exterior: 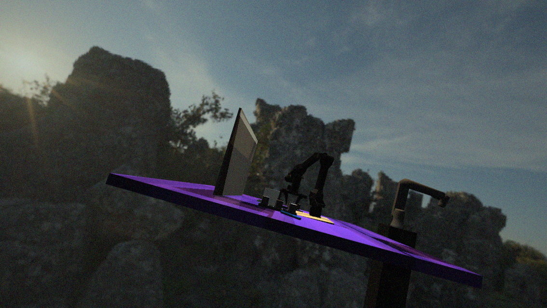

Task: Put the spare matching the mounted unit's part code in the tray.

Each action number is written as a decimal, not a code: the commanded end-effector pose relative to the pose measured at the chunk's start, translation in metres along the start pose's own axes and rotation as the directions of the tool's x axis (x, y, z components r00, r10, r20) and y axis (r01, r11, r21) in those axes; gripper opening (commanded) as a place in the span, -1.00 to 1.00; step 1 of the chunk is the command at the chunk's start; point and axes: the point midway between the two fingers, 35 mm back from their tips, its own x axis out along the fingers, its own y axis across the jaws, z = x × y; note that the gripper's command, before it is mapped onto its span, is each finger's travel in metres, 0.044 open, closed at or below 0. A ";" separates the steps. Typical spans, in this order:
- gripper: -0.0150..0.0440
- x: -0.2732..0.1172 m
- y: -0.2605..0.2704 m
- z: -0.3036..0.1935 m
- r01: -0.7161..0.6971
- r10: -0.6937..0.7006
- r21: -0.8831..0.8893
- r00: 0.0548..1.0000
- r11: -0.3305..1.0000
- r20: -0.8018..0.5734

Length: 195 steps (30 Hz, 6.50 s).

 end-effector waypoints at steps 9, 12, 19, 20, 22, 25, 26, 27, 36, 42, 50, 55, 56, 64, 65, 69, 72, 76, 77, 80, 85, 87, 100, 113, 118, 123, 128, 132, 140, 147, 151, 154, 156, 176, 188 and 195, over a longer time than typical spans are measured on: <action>0.53 0.010 -0.001 -0.002 0.003 -0.003 0.006 1.000 1.000 -0.009; 0.35 0.009 -0.001 -0.002 0.004 -0.004 0.000 1.000 1.000 -0.006; -0.01 0.009 -0.001 -0.002 0.004 -0.004 0.000 1.000 1.000 -0.006; -0.03 0.009 -0.001 -0.002 0.004 -0.004 0.000 1.000 1.000 -0.006; -0.08 0.009 -0.001 -0.002 0.004 -0.004 0.000 1.000 1.000 -0.006; -0.34 0.009 -0.001 -0.002 0.004 -0.004 0.000 1.000 1.000 -0.006; -0.43 0.009 -0.001 -0.002 0.004 -0.004 0.000 1.000 1.000 -0.006; -0.49 0.009 -0.001 -0.002 0.004 -0.004 0.000 1.000 1.000 -0.006; -0.49 0.006 -0.001 -0.001 0.004 -0.004 0.001 1.000 1.000 -0.006; -0.49 -0.025 0.001 0.001 0.004 -0.004 0.003 1.000 1.000 -0.007; -0.49 -0.067 -0.001 -0.001 0.004 -0.004 0.006 1.000 1.000 -0.009; -0.49 -0.070 -0.001 -0.002 0.004 -0.004 0.006 1.000 1.000 -0.009; -0.49 -0.070 -0.001 -0.002 0.004 -0.004 0.006 1.000 1.000 -0.009; -0.49 -0.087 -0.002 -0.001 0.007 -0.007 0.011 1.000 1.000 -0.016; -0.49 -0.091 -0.002 -0.001 0.007 -0.007 0.010 1.000 1.000 -0.015; -0.49 -0.110 -0.004 -0.002 0.006 -0.006 0.009 1.000 1.000 -0.013; -0.49 -0.123 -0.006 -0.003 0.006 -0.005 0.008 1.000 1.000 -0.011; -0.49 -0.140 -0.009 -0.005 0.005 -0.005 0.006 1.000 1.000 -0.010; -0.49 -0.142 -0.009 -0.005 0.005 -0.005 0.006 1.000 1.000 -0.009; -0.49 -0.143 -0.009 -0.005 0.004 -0.004 0.006 1.000 1.000 -0.009; -0.49 -0.146 0.007 0.000 -0.016 0.016 -0.005 1.000 1.000 -0.008; -0.49 -0.148 0.018 0.003 -0.031 0.031 -0.013 0.999 0.999 -0.008; -0.49 -0.151 0.076 0.015 -0.033 0.032 -0.016 0.999 0.999 -0.007; -0.49 -0.152 0.131 0.025 -0.033 0.033 -0.003 0.999 0.999 0.001; -0.49 -0.149 0.153 0.025 -0.034 0.034 0.002 0.999 0.999 0.004; -0.49 -0.146 0.174 0.024 -0.036 0.036 0.007 0.999 0.999 0.007; -0.49 -0.145 0.177 0.024 -0.036 0.036 0.007 0.999 0.999 0.008; -0.49 -0.143 0.177 0.025 -0.036 0.036 0.007 0.999 0.999 0.008; -0.49 -0.137 0.179 0.026 -0.035 0.035 0.007 0.999 0.999 0.007; -0.49 -0.133 0.180 0.026 -0.035 0.035 0.007 0.999 0.999 0.007; -0.49 -0.130 0.180 0.027 -0.034 0.034 0.007 0.999 0.999 0.006; -0.49 -0.128 0.181 0.027 -0.034 0.034 0.007 0.999 0.999 0.006; -0.49 -0.127 0.181 0.027 -0.034 0.034 0.007 0.999 0.999 0.006; -0.49 -0.113 0.183 0.028 -0.032 0.032 0.007 0.999 0.999 0.005; -0.49 -0.105 0.184 0.029 -0.031 0.031 0.007 1.000 0.999 0.004; -0.49 -0.100 0.185 0.029 -0.030 0.030 0.007 1.000 1.000 0.003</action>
